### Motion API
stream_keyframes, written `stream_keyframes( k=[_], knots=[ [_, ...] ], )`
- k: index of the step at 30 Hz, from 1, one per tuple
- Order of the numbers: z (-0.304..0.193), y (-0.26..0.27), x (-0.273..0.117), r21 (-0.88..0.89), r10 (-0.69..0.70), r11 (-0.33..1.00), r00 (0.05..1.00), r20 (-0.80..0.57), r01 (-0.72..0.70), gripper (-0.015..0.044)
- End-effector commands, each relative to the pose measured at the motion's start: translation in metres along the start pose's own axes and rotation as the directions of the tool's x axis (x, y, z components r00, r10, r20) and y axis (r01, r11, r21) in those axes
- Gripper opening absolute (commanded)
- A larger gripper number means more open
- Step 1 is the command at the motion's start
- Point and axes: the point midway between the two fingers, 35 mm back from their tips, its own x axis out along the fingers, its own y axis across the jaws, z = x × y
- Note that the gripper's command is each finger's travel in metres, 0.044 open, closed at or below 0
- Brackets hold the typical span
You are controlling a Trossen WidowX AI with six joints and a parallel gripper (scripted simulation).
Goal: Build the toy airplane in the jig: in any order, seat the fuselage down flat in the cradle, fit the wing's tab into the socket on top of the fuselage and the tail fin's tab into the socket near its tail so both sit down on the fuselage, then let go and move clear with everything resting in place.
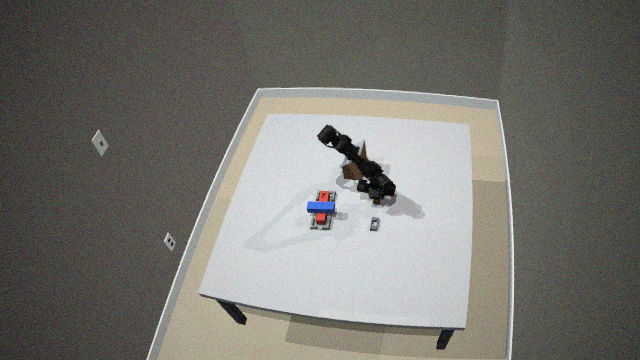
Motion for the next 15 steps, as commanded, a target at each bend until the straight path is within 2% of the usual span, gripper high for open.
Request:
stream_keyframes(
  k=[1, 5, 12, 15],
  knots=[
    [-0.0005, -0.0007, 0.0018, -0.005, -0.005, 1.000, 1.000, -0.001, 0.005, 0.0151],
    [-0.0005, -0.0007, 0.0018, -0.005, -0.005, 1.000, 1.000, -0.001, 0.005, 0.0046],
    [-0.0005, -0.0007, 0.0018, -0.005, -0.005, 1.000, 1.000, -0.001, 0.005, 0.0000],
    [0.0001, -0.0002, -0.0017, -0.005, -0.004, 1.000, 1.000, -0.003, 0.004, 0.0000]
  ],
)
